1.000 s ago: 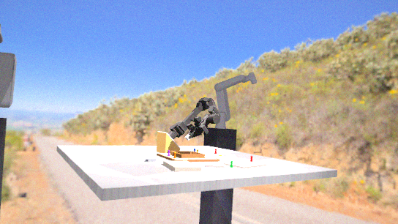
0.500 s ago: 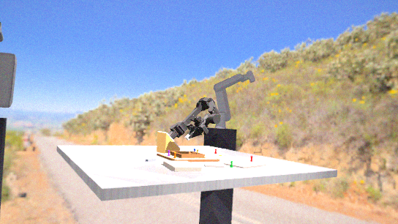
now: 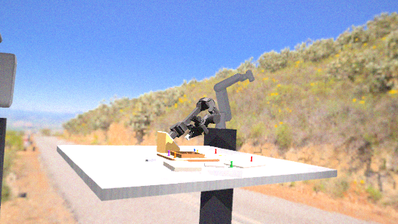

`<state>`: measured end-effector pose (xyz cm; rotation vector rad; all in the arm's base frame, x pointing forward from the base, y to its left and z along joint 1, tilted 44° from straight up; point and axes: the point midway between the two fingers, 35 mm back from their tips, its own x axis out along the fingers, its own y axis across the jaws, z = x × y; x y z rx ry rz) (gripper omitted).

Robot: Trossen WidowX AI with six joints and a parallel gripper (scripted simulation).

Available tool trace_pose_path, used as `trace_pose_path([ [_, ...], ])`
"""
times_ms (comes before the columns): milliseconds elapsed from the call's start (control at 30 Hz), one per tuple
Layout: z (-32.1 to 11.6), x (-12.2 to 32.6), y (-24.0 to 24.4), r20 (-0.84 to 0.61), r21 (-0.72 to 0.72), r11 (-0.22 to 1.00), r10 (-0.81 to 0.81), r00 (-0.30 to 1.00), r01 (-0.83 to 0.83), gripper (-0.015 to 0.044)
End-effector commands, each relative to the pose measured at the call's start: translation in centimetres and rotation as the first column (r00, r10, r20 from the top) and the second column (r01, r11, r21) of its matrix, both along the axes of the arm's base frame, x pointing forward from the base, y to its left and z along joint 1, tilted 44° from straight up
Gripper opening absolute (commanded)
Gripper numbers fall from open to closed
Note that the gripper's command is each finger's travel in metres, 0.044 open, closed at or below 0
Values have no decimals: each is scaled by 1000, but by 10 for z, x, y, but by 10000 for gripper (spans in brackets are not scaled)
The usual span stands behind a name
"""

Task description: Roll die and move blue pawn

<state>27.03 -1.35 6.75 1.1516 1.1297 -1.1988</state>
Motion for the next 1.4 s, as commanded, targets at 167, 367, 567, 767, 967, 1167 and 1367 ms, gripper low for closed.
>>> trace_pose_path([
  [167, 0, 0, 0, 0, 0, 1000, 0, 1000, 0, 0],
  [367, 0, 0, 0, 0, 0, 1000, 0, 1000, 0, 53],
  [567, 0, 0, 0, 0, 0, 1000, 0, 1000, 0, 210],
  [767, 29, 0, -28, 6, -9, 1000, 0, 1000, 0, 367],
  [967, 27, -1, -27, -2, 7, 1000, 4, 1000, -4, 440],
  [1167, -16, -4, -13, -70, 546, 837, 83, 994, -32, 440],
  [1367, -23, 2, -13, 0, 744, 668, 40, 999, -27, 440],
])
